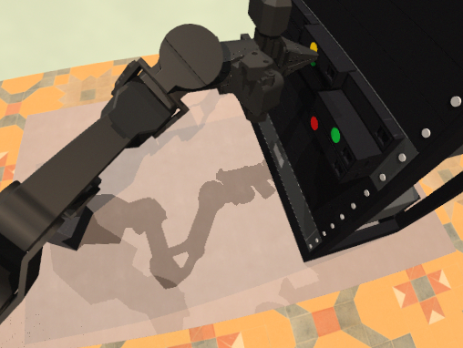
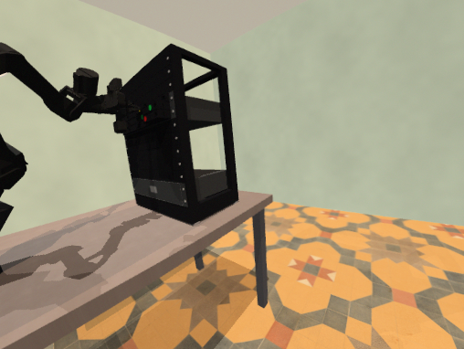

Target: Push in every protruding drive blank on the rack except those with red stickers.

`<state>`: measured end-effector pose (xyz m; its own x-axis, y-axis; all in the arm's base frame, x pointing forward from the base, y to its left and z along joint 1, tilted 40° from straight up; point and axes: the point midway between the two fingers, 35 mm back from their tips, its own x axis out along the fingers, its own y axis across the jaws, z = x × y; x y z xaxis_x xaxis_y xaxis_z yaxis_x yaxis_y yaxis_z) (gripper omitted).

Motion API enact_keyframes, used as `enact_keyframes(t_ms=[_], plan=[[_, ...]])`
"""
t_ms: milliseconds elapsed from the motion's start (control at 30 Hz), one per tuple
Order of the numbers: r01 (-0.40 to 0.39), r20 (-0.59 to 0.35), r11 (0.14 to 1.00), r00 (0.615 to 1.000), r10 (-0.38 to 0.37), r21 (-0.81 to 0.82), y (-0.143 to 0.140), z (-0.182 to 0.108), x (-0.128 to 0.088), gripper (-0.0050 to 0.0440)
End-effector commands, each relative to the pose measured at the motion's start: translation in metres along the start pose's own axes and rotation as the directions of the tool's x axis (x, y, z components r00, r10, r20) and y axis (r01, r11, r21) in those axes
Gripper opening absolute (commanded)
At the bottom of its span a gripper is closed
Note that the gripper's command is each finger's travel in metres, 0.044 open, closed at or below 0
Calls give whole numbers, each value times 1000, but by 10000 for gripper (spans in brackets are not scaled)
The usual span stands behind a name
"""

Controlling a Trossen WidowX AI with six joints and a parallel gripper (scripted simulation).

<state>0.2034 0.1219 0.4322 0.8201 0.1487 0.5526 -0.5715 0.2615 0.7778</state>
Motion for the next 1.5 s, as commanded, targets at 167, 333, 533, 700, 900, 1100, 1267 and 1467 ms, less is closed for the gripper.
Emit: enact_keyframes(t_ms=[167, 333, 533, 700, 900, 1100, 1267, 1467], plan=[[-22, 12, 1000, 1000, 22, 18, 11, 7, 5, 0], [-22, 12, 1000, 1000, 22, 18, 11, 7, 5, 0], [-22, 12, 1000, 1000, 22, 18, 11, 7, 5, 0], [-22, 12, 1000, 1000, 22, 18, 11, 7, 5, 0], [-22, 12, 1000, 1000, 22, 18, 11, 7, 5, 0], [-22, 12, 1000, 1000, 22, 18, 13, 8, 8, 0], [-22, 12, 1000, 1000, 22, 18, 13, 8, 8, 0], [-22, 12, 1000, 1000, 22, 18, 13, 8, 8, 0]])
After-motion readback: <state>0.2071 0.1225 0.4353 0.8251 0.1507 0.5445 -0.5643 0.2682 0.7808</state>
